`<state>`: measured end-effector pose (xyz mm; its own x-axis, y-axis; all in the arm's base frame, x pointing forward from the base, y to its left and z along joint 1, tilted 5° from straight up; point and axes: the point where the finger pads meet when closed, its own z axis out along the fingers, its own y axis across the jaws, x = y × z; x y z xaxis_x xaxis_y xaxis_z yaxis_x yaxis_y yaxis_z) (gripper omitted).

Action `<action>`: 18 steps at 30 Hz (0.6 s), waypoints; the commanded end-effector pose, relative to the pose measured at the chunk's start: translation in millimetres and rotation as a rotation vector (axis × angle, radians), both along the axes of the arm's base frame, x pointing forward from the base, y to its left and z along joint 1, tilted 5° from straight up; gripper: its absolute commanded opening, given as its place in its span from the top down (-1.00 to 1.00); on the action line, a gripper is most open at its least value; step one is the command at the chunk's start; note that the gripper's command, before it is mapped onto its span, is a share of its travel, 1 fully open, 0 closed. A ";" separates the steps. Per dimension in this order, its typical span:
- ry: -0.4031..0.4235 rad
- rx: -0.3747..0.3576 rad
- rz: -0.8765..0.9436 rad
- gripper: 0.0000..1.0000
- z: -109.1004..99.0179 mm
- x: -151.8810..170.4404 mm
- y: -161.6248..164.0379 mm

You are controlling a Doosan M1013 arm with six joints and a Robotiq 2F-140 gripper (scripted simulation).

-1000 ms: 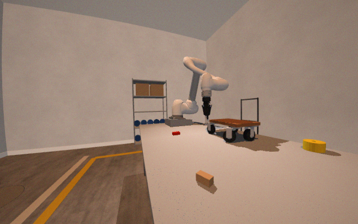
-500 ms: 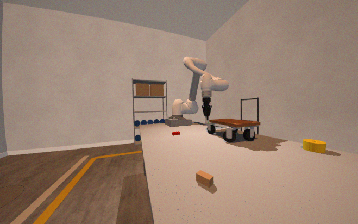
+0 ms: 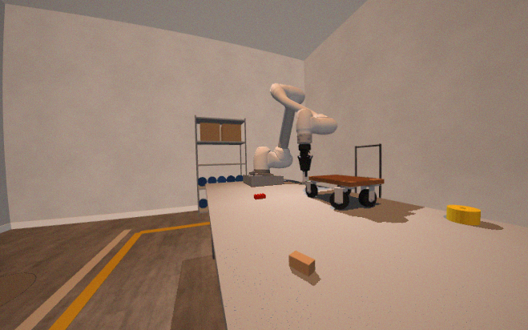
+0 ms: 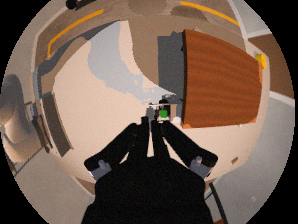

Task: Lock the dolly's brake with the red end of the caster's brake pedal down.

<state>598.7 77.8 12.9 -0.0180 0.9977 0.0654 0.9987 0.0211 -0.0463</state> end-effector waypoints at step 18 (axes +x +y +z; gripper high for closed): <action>0.001 0.000 0.000 1.00 11.8 0.0 -0.8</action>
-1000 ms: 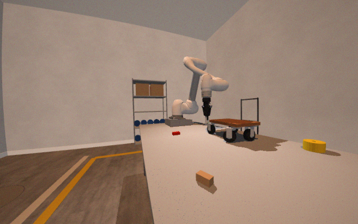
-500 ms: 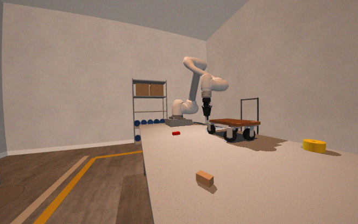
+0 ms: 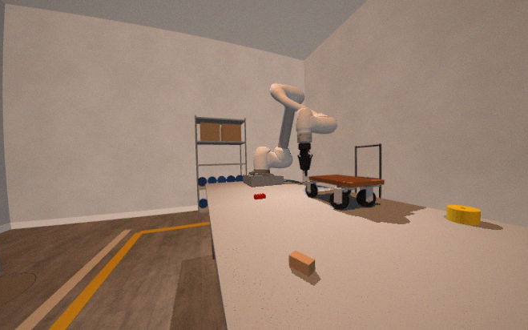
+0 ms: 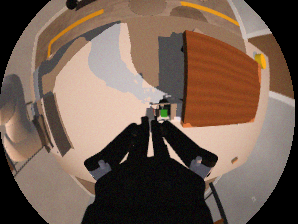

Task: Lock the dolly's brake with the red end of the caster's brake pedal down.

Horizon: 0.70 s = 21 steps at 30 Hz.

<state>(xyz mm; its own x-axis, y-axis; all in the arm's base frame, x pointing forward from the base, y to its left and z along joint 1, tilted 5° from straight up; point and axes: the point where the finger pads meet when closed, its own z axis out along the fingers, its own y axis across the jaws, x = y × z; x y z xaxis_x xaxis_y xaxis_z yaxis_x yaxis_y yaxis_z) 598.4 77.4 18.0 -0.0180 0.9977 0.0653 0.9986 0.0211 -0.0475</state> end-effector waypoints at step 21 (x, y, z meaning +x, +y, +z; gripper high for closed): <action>0.000 0.000 0.000 1.00 76.3 3.7 -4.9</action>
